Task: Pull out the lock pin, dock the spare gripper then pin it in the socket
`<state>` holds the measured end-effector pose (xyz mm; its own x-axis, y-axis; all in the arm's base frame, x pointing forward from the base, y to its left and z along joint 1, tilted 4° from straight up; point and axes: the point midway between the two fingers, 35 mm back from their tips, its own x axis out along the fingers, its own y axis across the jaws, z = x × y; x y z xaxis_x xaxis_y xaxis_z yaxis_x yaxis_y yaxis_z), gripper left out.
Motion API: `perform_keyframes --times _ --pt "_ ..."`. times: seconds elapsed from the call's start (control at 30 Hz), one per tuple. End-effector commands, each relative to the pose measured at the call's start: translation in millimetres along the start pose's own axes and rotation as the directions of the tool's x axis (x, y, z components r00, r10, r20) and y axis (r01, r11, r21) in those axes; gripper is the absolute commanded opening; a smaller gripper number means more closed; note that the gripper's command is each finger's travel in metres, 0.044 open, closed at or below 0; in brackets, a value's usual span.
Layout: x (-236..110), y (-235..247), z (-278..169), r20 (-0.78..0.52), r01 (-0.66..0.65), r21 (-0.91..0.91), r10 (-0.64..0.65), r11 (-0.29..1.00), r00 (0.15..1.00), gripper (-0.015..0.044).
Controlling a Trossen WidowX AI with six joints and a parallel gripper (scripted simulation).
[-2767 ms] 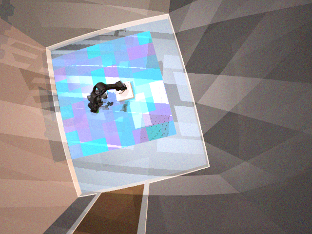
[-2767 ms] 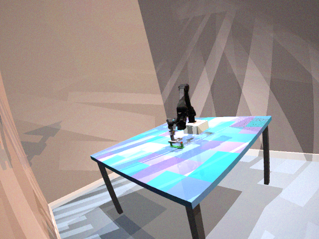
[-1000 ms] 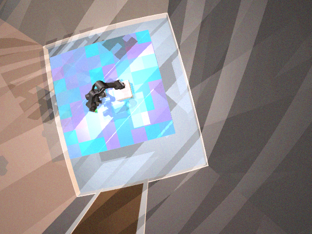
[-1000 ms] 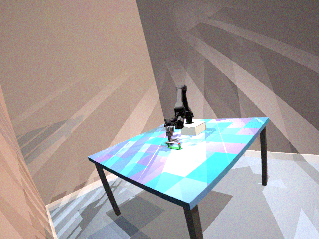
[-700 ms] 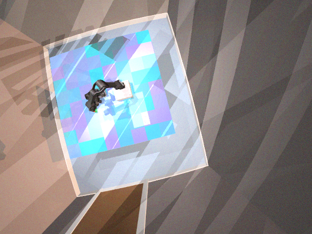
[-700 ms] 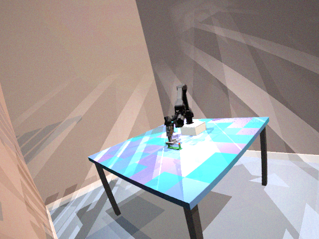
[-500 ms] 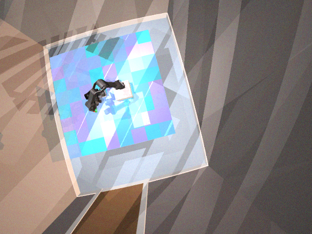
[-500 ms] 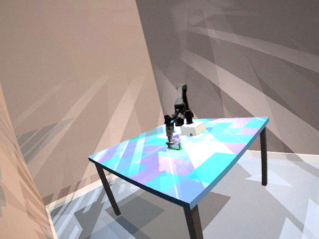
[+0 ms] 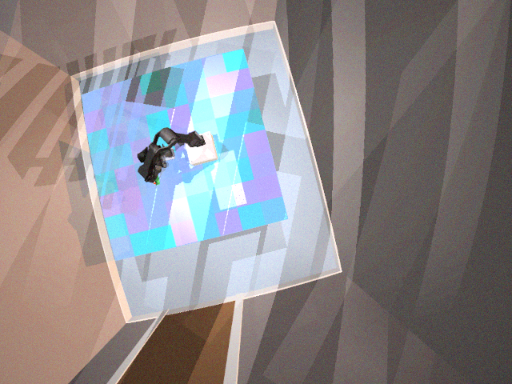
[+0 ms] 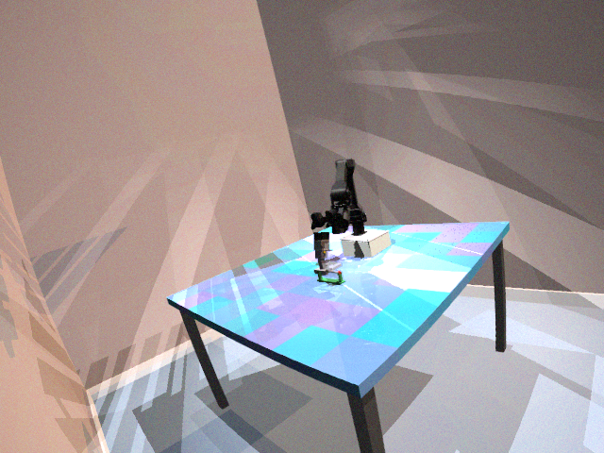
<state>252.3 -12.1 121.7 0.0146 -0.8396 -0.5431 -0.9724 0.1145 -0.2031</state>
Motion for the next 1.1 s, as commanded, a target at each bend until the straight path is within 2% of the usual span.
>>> perform_keyframes --times 0.0,0.93,1.07 --pt "-5 1 -8 0.001 0.000 0.003 0.000 1.000 1.000 0.0440" --pt "-22 -12 -51 0.050 0.056 -0.006 -0.056 0.998 0.997 0.0440" --pt "-19 -10 -43 0.040 0.041 -0.004 -0.041 0.999 0.998 0.0440"
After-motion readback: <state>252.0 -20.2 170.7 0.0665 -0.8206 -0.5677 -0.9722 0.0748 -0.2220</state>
